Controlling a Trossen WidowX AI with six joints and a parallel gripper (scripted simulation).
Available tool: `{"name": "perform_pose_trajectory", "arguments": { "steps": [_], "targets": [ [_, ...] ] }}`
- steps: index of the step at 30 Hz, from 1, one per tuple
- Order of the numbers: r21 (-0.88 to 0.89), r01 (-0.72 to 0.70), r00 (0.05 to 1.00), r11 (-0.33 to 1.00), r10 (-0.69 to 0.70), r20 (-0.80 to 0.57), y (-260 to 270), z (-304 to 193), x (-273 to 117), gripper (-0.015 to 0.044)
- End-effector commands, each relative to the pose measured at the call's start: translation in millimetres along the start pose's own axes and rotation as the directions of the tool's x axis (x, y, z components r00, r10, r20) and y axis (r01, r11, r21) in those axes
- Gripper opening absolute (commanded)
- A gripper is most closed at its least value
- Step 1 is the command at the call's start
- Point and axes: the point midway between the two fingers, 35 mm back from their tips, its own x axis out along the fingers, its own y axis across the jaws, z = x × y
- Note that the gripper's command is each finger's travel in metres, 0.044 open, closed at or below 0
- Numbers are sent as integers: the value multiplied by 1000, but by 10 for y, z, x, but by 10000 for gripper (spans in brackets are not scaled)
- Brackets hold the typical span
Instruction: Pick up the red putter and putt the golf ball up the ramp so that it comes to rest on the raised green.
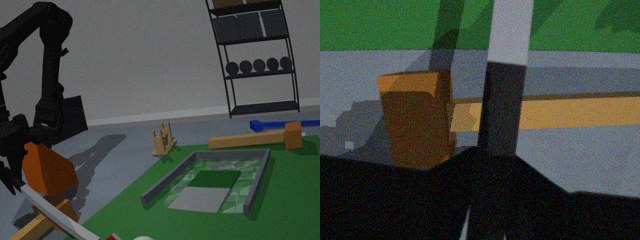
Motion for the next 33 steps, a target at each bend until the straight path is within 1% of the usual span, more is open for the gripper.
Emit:
{"name": "perform_pose_trajectory", "arguments": {
  "steps": [1,19,33],
  "targets": [
    [2,3,1000,1000,-3,15,-7,22,31,0],
    [2,2,1000,1000,-2,16,-3,25,304,0],
    [-1,5,1000,1000,-5,9,-76,20,277,0]
  ]
}}
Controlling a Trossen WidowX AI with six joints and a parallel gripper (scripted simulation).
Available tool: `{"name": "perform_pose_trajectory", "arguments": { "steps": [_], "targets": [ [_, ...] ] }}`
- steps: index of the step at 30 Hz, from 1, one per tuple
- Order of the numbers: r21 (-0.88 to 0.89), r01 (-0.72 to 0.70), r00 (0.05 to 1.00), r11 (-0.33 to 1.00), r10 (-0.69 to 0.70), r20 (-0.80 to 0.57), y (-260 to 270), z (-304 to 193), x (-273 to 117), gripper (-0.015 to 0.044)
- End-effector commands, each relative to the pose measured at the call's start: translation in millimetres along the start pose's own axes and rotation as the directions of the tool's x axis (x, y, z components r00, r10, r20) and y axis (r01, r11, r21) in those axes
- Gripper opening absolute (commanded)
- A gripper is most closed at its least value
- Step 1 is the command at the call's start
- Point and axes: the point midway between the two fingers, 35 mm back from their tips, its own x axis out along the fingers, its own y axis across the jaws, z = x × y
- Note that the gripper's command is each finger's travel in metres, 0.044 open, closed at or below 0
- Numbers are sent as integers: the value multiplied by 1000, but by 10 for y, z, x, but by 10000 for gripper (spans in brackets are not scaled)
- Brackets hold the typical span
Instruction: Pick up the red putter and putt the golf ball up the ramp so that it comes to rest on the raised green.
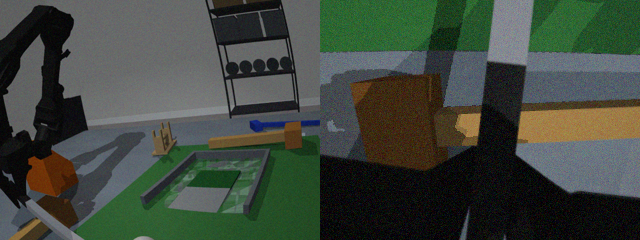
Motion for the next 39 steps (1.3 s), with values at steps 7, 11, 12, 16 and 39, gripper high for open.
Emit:
{"name": "perform_pose_trajectory", "arguments": {
  "steps": [7,11,12,16,39],
  "targets": [
    [1,0,1000,1000,0,9,-283,9,25,0],
    [6,-1,1000,1000,1,7,-250,0,29,0],
    [6,-1,1000,1000,1,7,-250,0,29,0],
    [6,1,1000,1000,-1,8,-50,42,3,0],
    [2,-8,1000,1000,8,7,1088,21,-409,0]
  ]
}}
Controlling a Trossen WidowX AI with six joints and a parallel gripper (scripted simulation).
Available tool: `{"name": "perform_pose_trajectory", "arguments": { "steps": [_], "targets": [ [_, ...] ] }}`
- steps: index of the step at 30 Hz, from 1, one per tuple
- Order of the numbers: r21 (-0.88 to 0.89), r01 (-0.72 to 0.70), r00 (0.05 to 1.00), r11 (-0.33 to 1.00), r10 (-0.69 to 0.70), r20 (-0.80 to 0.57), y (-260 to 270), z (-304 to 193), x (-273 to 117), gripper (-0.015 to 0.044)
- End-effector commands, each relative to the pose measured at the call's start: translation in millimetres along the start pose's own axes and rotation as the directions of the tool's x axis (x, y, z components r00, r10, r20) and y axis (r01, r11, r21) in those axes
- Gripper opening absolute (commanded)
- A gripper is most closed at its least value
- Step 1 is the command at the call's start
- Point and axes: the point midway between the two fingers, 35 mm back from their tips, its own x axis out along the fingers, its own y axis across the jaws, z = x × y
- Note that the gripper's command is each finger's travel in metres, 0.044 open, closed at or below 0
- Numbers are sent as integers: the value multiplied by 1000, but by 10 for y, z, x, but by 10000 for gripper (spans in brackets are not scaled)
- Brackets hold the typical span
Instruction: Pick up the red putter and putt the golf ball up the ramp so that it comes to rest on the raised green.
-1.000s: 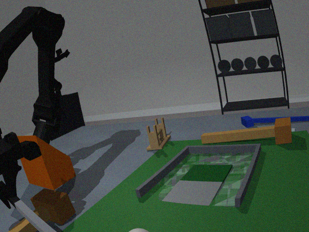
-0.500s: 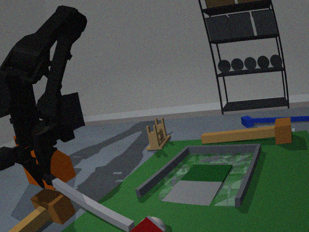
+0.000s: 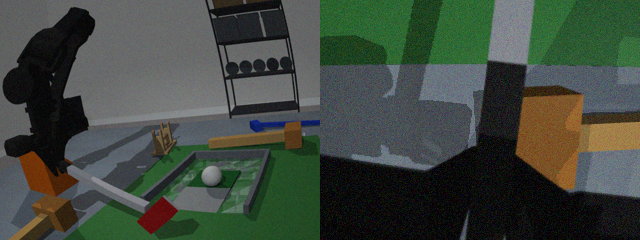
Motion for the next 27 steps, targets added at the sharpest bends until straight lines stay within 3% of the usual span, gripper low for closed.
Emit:
{"name": "perform_pose_trajectory", "arguments": {
  "steps": [1,27],
  "targets": [
    [-5,7,1000,1000,-7,9,-5,10,-269,0],
    [-2,8,1000,1000,-8,12,-9,12,-271,0]
  ]
}}
